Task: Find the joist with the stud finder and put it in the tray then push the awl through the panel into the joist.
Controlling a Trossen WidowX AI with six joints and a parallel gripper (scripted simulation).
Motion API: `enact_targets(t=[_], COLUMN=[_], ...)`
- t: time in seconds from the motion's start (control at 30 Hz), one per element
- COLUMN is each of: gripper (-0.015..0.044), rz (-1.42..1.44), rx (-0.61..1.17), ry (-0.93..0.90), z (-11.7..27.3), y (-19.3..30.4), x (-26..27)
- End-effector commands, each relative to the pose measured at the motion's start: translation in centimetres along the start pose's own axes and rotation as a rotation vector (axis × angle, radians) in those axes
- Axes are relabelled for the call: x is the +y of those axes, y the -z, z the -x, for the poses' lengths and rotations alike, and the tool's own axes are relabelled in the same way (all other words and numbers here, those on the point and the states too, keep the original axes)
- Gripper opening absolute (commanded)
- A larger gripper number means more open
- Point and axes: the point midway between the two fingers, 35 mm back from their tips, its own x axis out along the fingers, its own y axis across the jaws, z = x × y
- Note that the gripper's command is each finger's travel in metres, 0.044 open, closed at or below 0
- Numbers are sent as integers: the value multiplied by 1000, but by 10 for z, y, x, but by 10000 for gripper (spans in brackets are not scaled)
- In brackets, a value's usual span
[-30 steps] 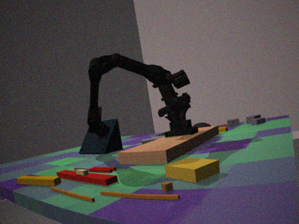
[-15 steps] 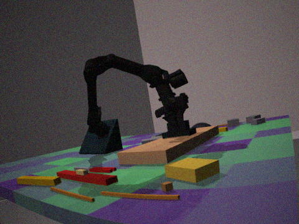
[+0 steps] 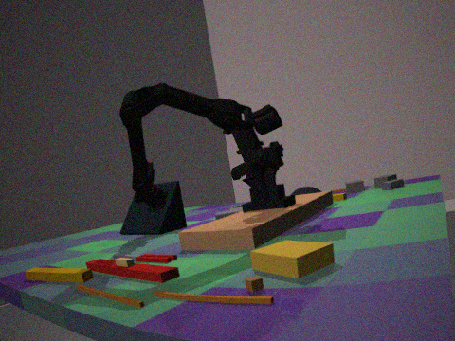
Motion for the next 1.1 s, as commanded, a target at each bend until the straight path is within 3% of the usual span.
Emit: enact_targets(t=[0.0,1.07], gripper=[0,0], rz=[-1,0], rx=[1,2], ry=[7,9], z=[0,0], y=[1,1], x=[-10,-58])
